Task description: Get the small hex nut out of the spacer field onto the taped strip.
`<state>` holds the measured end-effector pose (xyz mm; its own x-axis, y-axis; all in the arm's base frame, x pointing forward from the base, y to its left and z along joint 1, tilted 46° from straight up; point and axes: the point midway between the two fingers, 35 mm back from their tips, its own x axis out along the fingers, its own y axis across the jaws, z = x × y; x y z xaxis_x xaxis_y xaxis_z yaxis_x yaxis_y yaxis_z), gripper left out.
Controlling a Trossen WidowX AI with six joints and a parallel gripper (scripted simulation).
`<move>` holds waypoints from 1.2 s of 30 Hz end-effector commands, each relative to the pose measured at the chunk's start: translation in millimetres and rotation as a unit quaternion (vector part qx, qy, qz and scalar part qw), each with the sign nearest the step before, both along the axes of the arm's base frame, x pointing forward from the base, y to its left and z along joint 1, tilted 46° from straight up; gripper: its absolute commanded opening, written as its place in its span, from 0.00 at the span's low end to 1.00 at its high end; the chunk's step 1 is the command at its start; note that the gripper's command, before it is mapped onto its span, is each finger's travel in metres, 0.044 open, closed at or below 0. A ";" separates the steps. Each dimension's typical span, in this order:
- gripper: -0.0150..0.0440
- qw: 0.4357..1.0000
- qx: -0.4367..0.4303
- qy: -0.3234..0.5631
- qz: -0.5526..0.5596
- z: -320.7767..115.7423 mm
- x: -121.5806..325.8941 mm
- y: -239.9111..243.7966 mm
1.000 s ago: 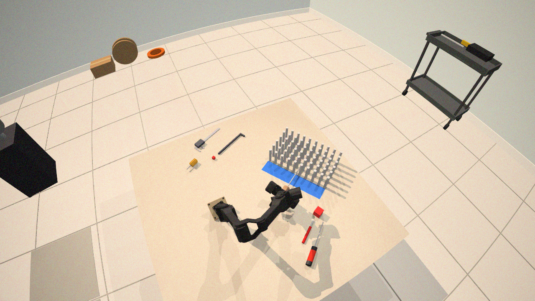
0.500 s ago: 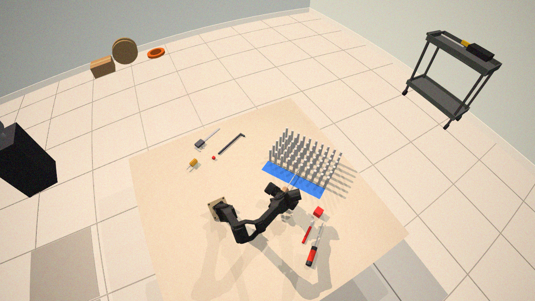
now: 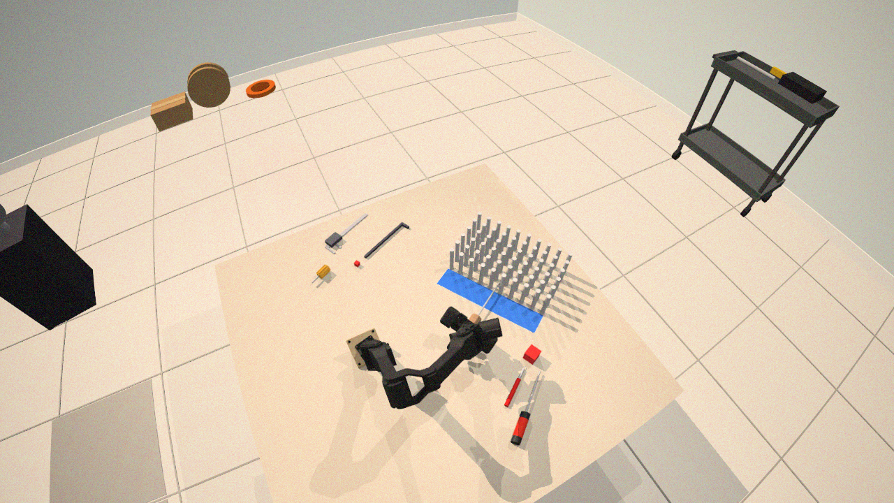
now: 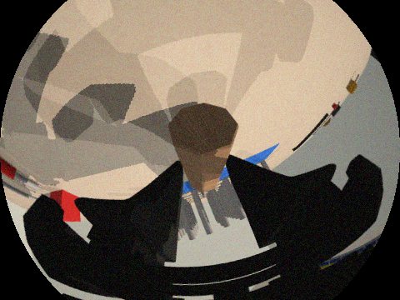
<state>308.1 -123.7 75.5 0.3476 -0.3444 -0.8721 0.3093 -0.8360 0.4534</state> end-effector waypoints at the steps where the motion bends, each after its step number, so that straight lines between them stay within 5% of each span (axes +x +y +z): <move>1: 0.25 1.000 0.002 0.001 0.004 0.5 -3.4 0.9; 36: 0.25 1.000 0.001 0.001 0.004 7.7 -23.3 -2.6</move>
<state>287.4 -127.3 83.0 0.3473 -0.3455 -0.8718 0.3103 -0.8349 0.4546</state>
